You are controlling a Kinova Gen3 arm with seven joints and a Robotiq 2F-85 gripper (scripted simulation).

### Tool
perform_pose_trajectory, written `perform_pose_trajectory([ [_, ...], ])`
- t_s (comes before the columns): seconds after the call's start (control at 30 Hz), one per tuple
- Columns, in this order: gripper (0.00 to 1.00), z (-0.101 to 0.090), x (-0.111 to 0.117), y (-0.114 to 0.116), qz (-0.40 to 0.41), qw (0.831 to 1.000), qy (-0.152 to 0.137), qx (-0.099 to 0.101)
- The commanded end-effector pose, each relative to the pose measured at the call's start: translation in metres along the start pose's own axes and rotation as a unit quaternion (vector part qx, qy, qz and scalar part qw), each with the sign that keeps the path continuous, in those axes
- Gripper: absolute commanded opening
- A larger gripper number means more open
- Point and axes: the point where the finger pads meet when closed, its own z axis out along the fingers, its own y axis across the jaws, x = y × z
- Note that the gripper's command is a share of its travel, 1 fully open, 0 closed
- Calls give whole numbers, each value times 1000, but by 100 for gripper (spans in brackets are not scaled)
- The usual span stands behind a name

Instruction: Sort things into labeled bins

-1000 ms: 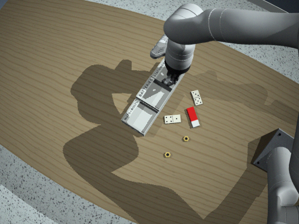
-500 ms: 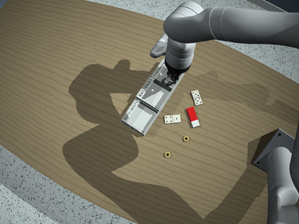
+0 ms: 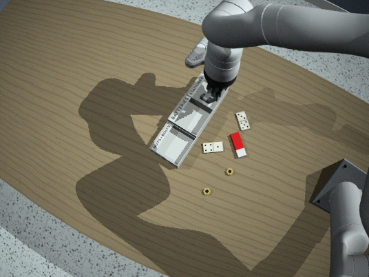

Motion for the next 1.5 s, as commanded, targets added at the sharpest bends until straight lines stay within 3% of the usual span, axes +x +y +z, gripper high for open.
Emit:
perform_pose_trajectory([
  [0.0,9,-6,1,1,1,1000,3,-2],
  [0.07,9,-6,1,1,1,1000,3,-2],
  [0.33,9,-36,1,1,1,1000,3,-2],
  [0.63,9,-36,1,-9,1,1000,3,-2],
  [1.13,9,-36,-2,-83,1,1000,3,-2],
  [1.47,9,-17,-2,-82,1,1000,3,-2],
])
